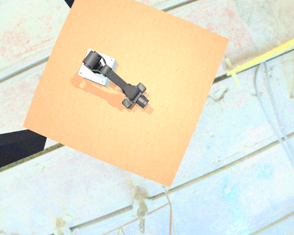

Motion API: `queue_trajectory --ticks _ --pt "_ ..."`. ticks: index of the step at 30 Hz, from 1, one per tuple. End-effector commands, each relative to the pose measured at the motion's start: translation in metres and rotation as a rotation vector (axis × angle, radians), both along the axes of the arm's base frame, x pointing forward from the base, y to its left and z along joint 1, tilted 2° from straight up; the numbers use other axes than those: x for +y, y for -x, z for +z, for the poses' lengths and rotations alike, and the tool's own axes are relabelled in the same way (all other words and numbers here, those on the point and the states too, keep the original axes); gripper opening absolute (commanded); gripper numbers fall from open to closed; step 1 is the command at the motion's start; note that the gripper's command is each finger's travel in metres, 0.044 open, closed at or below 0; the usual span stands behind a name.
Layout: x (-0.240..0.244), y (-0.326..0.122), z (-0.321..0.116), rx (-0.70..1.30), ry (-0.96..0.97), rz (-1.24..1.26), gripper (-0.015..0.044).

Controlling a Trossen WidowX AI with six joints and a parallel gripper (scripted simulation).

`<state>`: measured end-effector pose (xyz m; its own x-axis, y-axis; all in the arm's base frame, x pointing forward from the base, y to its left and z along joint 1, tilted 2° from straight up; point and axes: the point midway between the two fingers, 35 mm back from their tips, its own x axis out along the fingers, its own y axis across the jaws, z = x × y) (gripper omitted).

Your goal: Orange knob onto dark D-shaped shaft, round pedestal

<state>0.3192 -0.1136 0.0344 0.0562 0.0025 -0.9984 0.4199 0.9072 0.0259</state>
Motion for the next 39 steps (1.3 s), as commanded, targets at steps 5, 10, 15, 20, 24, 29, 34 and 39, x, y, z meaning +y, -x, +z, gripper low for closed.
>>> queue_trajectory --ticks 5,10,15,20,24,29,34,39 --pt "-0.0023 -0.006 0.0021 -0.006 -0.006 -0.156 0.0" --pt "-0.0022 -0.0059 0.0013 -0.006 -0.006 -0.156 0.0" --pt "-0.0018 -0.0051 0.0005 -0.006 -0.006 -0.156 0.0" --pt "-0.0016 -0.0044 -0.0002 -0.006 -0.006 -0.156 0.0" --pt "-0.0008 -0.0021 0.0 -0.006 -0.006 -0.156 0.0" --pt "-0.0001 -0.0002 -0.0009 -0.005 -0.006 -0.156 0.0" --pt "-0.0005 -0.0014 -0.0023 -0.006 -0.006 -0.156 0.0" --pt "-0.0008 -0.002 -0.0027 -0.006 -0.006 -0.156 0.0"
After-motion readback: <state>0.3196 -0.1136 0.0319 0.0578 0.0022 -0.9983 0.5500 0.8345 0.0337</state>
